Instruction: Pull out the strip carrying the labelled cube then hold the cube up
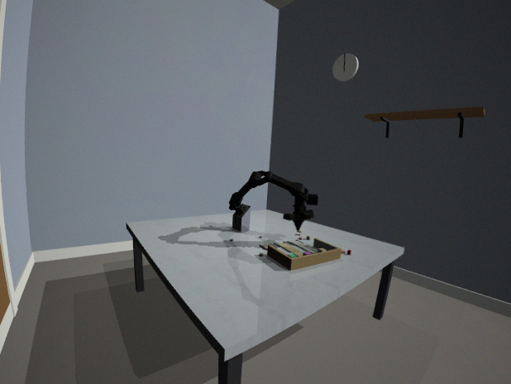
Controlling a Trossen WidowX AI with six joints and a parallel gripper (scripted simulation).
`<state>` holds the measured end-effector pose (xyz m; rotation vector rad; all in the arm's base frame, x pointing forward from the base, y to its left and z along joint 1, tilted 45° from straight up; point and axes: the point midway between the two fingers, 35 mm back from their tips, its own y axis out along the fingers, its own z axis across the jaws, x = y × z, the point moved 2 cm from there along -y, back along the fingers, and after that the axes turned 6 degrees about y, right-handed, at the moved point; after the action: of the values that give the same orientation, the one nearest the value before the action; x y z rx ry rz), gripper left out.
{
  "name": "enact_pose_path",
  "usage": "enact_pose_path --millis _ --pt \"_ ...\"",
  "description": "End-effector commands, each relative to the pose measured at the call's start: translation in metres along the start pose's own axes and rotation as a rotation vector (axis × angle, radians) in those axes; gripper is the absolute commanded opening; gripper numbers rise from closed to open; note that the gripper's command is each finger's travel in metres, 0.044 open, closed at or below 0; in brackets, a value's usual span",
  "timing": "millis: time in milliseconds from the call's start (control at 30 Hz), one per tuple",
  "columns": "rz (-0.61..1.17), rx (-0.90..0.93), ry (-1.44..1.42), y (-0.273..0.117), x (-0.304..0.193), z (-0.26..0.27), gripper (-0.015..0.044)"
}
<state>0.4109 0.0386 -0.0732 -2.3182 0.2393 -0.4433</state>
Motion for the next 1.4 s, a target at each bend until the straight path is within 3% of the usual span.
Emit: enact_pose_path --millis 0,1367 --pt "0.033 -0.017 0.017 0.005 0.001 0.004 0.0" --pt "0.033 -0.019 0.017 0.068 0.0 0.001 0.0"
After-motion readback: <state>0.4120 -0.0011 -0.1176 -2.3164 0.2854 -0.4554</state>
